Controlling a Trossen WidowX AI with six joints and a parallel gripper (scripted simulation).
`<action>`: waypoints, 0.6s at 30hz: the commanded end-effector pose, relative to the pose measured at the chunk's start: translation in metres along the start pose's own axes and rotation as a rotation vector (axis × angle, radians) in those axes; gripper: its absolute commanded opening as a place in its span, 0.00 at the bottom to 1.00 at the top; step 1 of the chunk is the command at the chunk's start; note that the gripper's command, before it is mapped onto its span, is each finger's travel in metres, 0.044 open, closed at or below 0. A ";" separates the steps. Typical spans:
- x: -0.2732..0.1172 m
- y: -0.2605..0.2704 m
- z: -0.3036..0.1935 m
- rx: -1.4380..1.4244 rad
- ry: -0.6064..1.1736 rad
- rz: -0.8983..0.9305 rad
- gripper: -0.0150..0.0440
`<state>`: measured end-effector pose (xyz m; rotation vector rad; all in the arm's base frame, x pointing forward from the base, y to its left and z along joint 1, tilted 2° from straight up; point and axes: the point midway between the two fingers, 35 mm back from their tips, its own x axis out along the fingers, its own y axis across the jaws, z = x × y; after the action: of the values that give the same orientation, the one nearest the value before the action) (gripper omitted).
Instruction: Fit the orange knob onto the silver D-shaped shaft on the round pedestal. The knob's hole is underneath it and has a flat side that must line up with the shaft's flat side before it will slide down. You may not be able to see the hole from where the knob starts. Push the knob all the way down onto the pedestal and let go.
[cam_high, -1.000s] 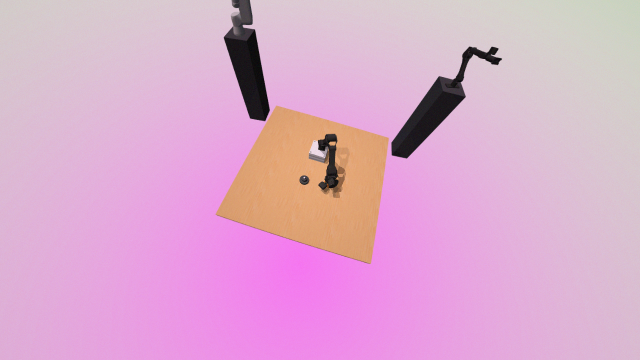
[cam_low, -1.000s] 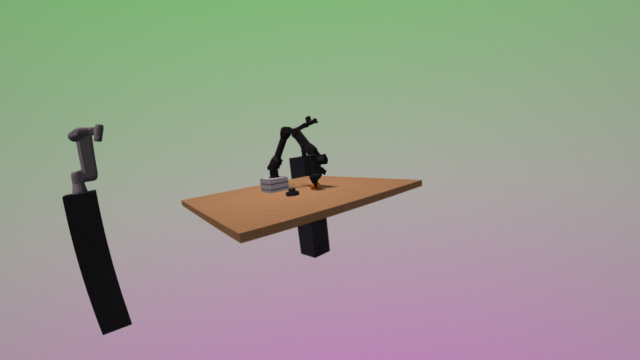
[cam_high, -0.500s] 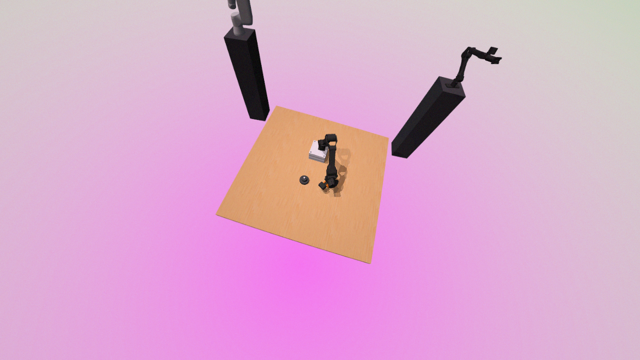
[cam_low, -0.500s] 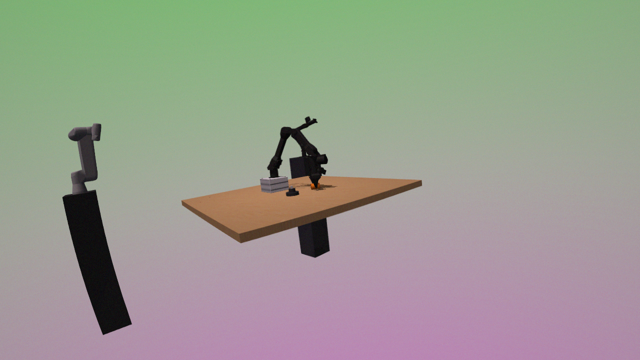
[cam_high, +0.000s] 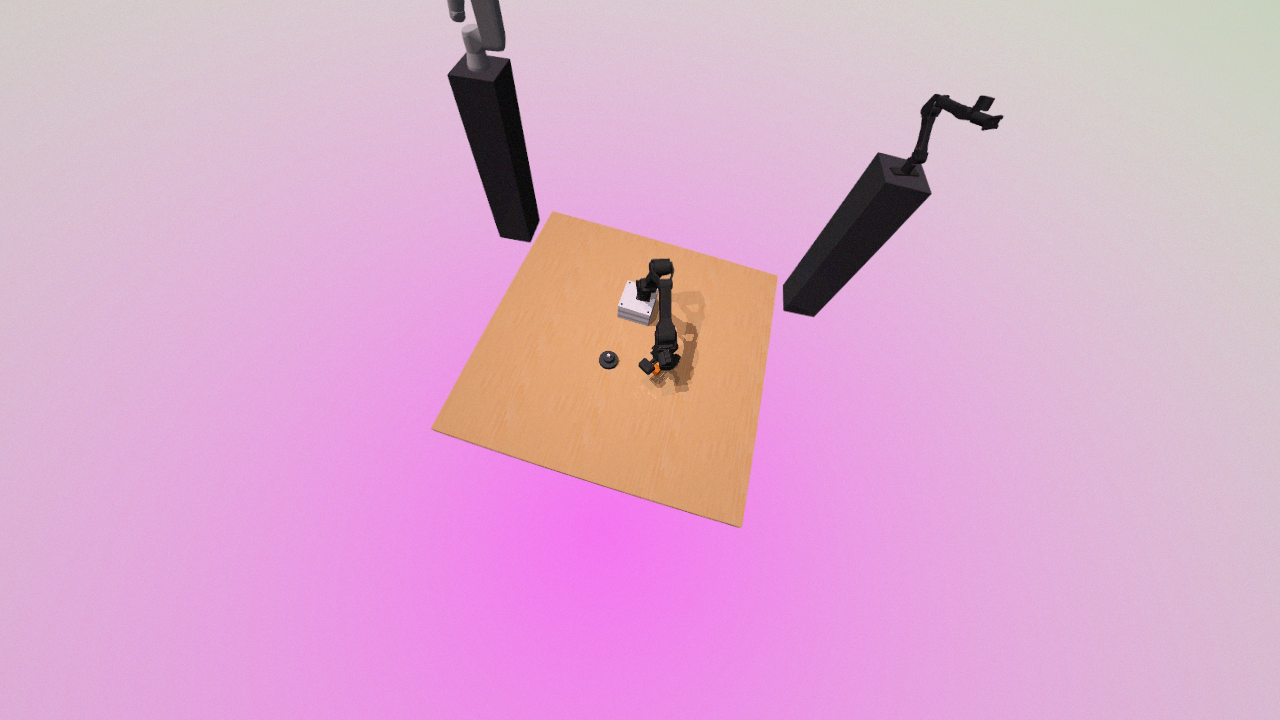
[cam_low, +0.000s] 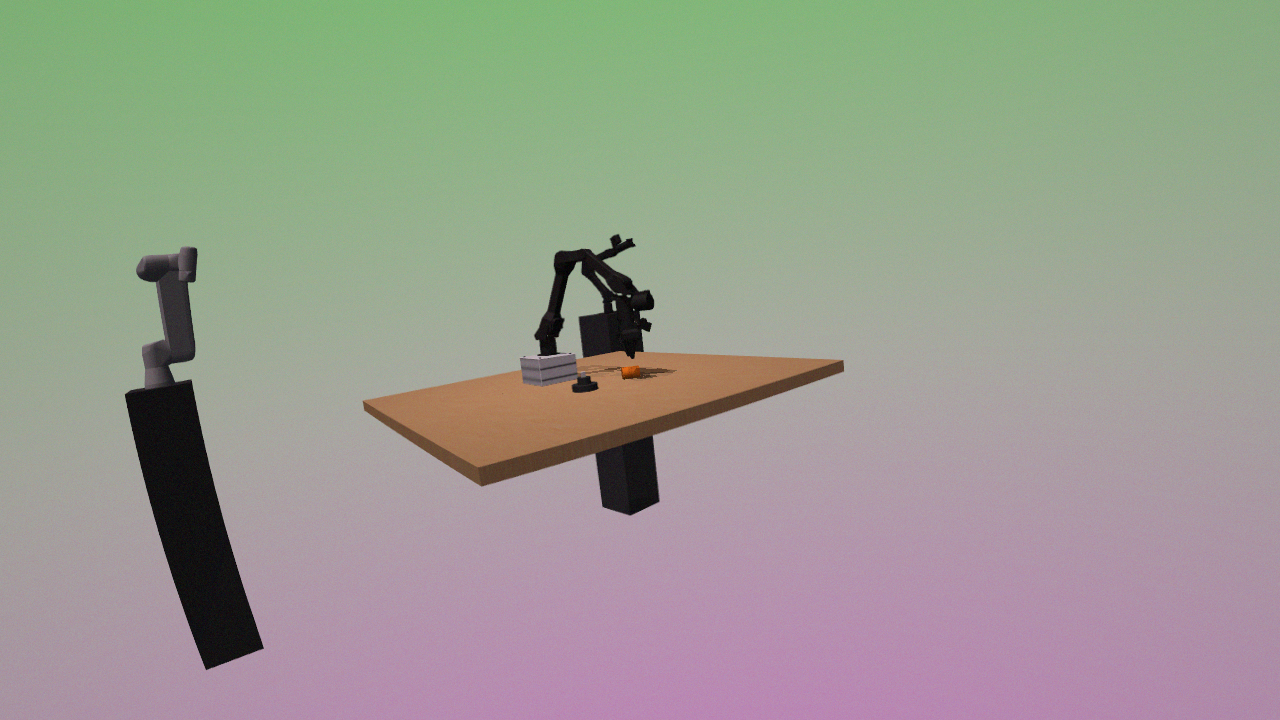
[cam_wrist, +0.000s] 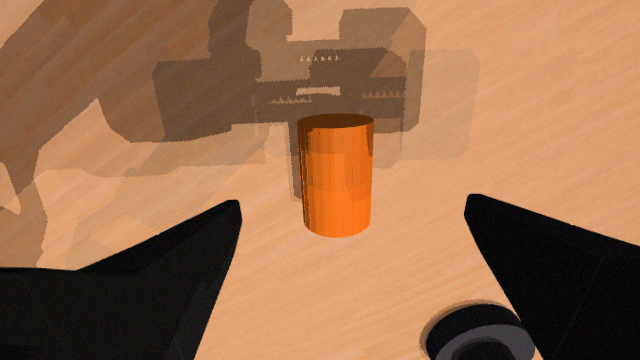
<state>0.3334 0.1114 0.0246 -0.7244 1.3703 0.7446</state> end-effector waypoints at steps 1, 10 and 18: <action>-0.003 0.002 -0.003 -0.003 0.013 0.010 1.00; -0.011 0.003 0.011 -0.008 0.009 0.007 1.00; 0.014 0.003 0.011 -0.008 0.009 0.007 1.00</action>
<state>0.3392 0.1225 0.0211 -0.7319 1.3672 0.7541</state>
